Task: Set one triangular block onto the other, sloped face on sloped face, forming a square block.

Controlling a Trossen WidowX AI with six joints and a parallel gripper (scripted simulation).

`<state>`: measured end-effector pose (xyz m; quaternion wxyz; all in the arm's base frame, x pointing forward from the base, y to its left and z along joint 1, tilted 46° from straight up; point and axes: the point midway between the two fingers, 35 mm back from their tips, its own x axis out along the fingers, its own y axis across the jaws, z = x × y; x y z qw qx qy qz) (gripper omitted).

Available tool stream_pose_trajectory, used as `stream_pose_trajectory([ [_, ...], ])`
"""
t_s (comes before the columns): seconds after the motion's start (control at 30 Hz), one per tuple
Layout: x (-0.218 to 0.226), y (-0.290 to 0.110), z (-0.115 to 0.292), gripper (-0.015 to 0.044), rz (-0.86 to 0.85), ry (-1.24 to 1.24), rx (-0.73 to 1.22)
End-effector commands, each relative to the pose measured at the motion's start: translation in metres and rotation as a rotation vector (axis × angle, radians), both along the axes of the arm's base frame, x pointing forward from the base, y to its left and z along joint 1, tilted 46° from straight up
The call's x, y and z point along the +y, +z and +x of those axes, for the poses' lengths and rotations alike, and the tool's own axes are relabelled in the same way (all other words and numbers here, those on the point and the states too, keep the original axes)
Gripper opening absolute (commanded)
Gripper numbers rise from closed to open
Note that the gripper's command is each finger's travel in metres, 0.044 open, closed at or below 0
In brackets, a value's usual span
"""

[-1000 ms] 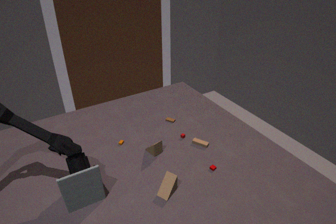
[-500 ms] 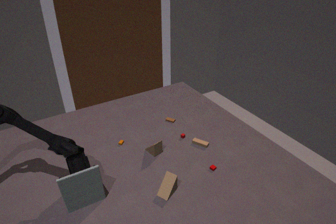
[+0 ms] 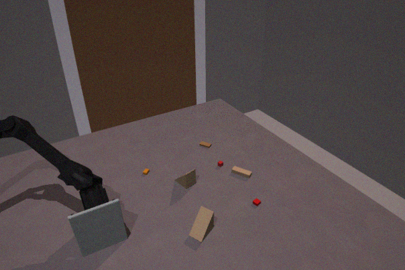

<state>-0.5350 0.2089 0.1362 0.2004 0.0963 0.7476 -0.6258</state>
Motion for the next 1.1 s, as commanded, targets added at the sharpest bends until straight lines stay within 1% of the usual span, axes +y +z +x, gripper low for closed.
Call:
stream_pose_trajectory([
  [0.0,0.027,0.019,0.014,0.0440,-0.044,-0.103,0.007],
  [0.47,0.110,0.080,0.078,0.0440,-0.205,-0.450,0.079],
  [0.77,0.166,0.120,0.136,0.0440,-0.323,-0.685,0.177],
  [1.07,0.214,0.159,0.208,0.0440,-0.440,-0.916,0.313],
])
